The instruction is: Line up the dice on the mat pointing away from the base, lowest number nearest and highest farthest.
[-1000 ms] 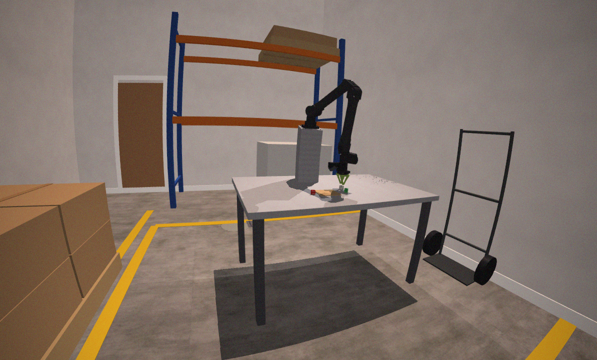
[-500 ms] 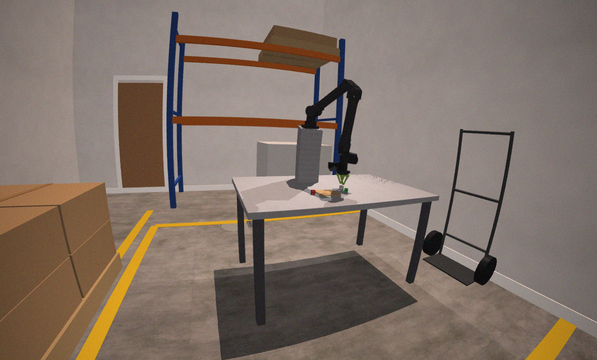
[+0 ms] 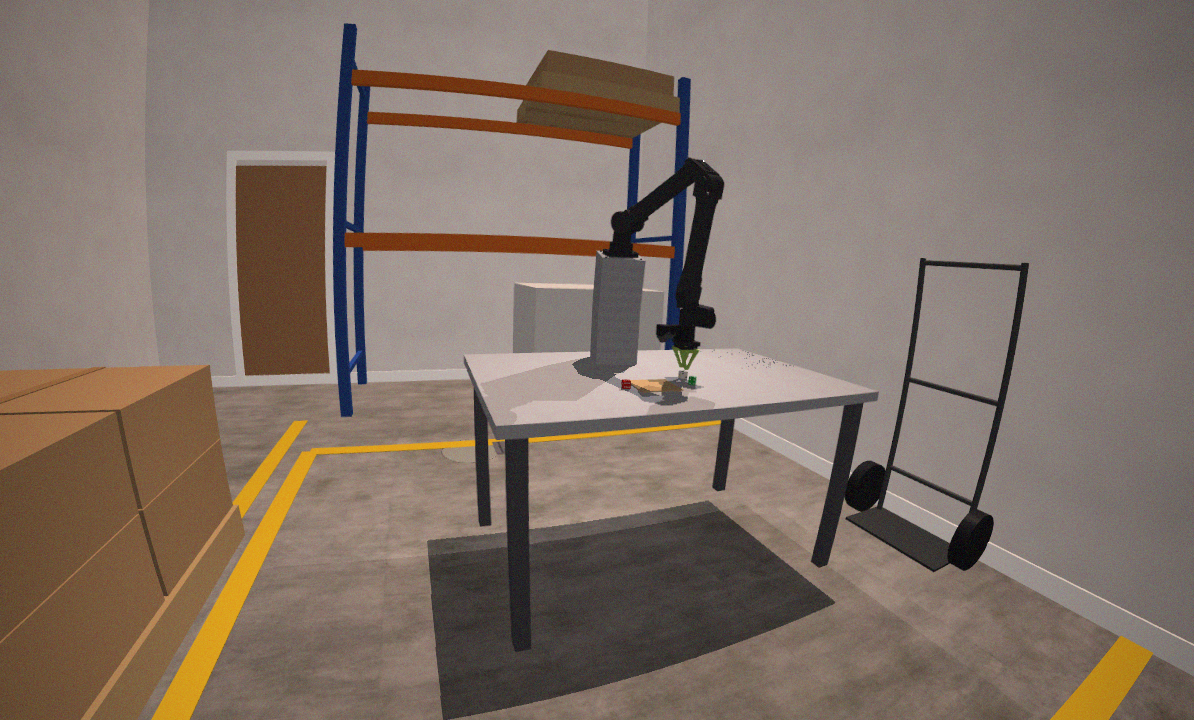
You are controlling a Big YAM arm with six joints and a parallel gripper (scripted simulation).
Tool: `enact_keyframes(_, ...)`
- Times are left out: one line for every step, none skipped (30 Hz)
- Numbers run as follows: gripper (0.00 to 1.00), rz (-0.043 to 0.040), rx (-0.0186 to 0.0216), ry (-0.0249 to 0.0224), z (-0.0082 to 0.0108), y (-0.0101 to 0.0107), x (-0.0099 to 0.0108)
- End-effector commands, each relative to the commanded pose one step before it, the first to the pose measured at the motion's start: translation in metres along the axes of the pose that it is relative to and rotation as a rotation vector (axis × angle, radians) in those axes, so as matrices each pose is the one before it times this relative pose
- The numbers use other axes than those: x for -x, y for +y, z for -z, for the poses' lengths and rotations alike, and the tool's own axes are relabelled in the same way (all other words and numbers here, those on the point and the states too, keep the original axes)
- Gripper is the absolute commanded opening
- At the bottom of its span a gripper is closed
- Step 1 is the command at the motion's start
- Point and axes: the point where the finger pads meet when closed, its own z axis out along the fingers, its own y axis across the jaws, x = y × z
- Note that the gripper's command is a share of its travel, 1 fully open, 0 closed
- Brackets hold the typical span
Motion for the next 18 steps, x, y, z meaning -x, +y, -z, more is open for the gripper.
enact_keyframes(0.39,0.00328,-0.01784,-0.00913,-0.00307,-0.01104,0.00905)
enact_keyframes(0.39,0.0,0.0,0.0,0.0,0.0,0.0)
enact_keyframes(0.39,0.0,0.00001,0.00001,0.0,-0.00001,0.00001)
enact_keyframes(0.39,-0.00001,0.00007,0.00003,0.00002,-0.00007,0.00004)
enact_keyframes(0.39,-0.00002,0.00016,0.00008,0.00005,-0.00017,0.0001)
enact_keyframes(0.39,-0.00004,0.00026,0.00013,0.00008,-0.00028,0.00017)
enact_keyframes(0.39,0.00009,-0.00073,-0.00039,0.00011,-0.00065,0.00037)
enact_keyframes(0.39,0.00021,-0.00171,-0.00091,0.00014,-0.001,0.00056)
enact_keyframes(0.39,0.00019,-0.00151,-0.0008,0.00015,-0.00101,0.00058)
enact_keyframes(0.39,0.00014,-0.00126,-0.00067,0.00016,-0.00098,0.00056)
enact_keyframes(0.39,-0.00005,-0.00027,-0.00015,-0.00002,-0.00016,0.0001)
enact_keyframes(0.39,-0.00017,0.00081,0.00043,-0.00019,0.00067,-0.00036)
enact_keyframes(0.39,0.0,0.0,0.0,0.0,0.0,0.0)
enact_keyframes(0.39,0.0,0.0,0.0,0.0,0.0,0.0)
enact_keyframes(0.39,-0.00118,0.0091,0.00481,-0.00093,0.00525,-0.00288)
enact_keyframes(0.39,-0.0001,0.00077,0.0004,0.00002,0.00004,0.0)
enact_keyframes(0.39,0.00002,-0.00069,-0.00037,0.00005,-0.00038,0.00022)
enact_keyframes(0.39,0.00029,-0.00341,-0.0018,0.00002,-0.00093,0.0005)
